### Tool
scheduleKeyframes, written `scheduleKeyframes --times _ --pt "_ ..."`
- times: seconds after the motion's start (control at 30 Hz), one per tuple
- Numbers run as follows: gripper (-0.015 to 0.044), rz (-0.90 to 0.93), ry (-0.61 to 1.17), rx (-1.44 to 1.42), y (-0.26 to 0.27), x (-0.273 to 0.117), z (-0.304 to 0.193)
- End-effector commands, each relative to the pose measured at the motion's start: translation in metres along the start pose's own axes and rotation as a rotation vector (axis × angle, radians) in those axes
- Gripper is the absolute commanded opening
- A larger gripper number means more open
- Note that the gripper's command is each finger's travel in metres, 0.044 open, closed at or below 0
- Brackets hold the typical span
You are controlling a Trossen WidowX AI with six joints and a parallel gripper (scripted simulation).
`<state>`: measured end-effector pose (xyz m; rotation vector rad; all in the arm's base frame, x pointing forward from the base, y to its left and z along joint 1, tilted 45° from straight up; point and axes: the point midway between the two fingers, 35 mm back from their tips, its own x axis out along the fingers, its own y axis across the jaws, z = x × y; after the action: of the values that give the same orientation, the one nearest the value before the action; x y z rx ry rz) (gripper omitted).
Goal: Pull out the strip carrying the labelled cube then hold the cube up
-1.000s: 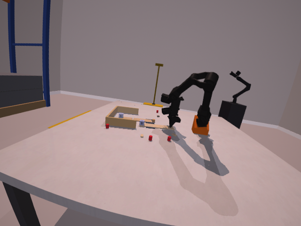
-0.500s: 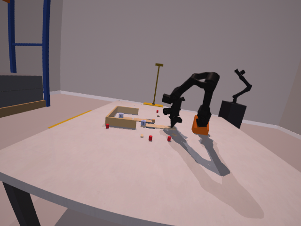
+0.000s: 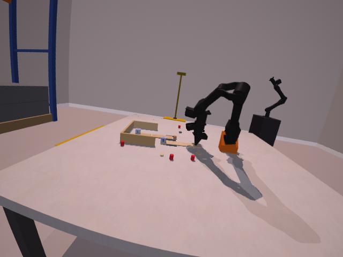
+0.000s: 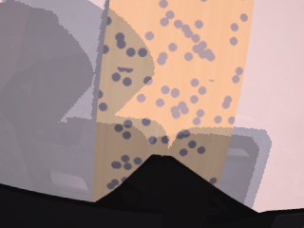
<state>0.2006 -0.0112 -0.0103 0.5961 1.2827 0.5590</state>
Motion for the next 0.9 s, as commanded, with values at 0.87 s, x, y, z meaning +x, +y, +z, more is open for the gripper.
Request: scheduleKeyframes --times 0.87 --pt "0.0131 0.001 0.024 0.101 0.000 -0.040 0.023"
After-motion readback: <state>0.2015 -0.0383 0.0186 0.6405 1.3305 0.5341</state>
